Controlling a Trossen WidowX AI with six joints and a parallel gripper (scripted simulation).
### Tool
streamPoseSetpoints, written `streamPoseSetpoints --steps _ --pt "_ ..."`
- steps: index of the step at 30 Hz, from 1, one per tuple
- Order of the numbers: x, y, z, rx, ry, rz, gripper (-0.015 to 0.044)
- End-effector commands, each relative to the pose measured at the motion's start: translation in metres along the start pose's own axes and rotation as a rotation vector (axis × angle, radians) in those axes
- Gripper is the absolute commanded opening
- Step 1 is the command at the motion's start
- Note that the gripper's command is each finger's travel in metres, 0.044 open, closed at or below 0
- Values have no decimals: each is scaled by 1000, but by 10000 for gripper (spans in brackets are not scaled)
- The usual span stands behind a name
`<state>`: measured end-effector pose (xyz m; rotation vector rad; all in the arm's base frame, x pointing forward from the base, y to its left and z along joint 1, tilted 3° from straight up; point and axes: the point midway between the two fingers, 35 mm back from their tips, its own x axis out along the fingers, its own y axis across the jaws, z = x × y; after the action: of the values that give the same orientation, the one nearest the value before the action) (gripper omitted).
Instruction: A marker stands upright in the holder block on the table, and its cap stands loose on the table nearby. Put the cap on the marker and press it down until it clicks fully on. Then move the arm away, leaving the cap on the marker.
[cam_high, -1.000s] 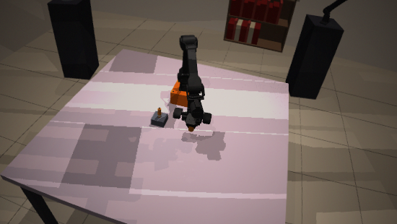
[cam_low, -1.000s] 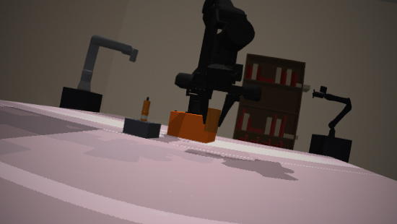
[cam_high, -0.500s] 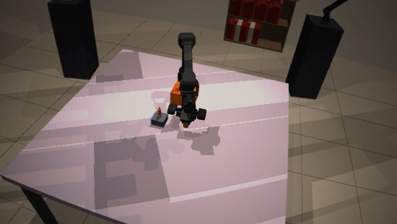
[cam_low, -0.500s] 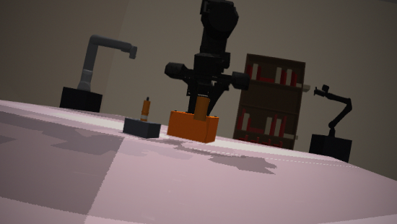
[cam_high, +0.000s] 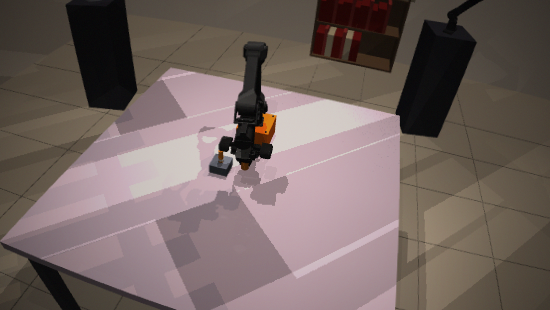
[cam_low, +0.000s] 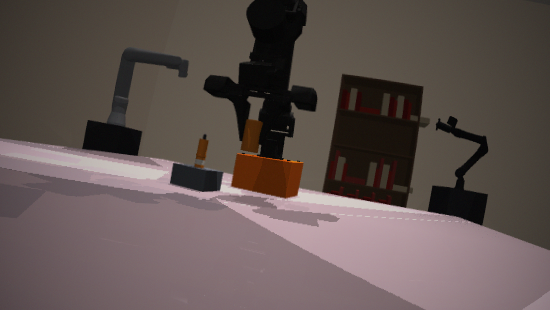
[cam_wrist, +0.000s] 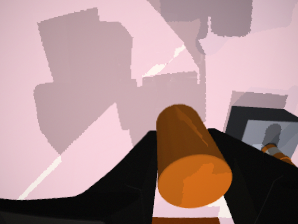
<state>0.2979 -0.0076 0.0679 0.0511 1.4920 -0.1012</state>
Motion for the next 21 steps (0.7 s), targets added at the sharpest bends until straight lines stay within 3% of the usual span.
streamPoseSetpoints --steps 1,21 --pt "-4 -14 -6 -3 5 3 0" --pt "-23 -72 -32 -3 7 -3 0"
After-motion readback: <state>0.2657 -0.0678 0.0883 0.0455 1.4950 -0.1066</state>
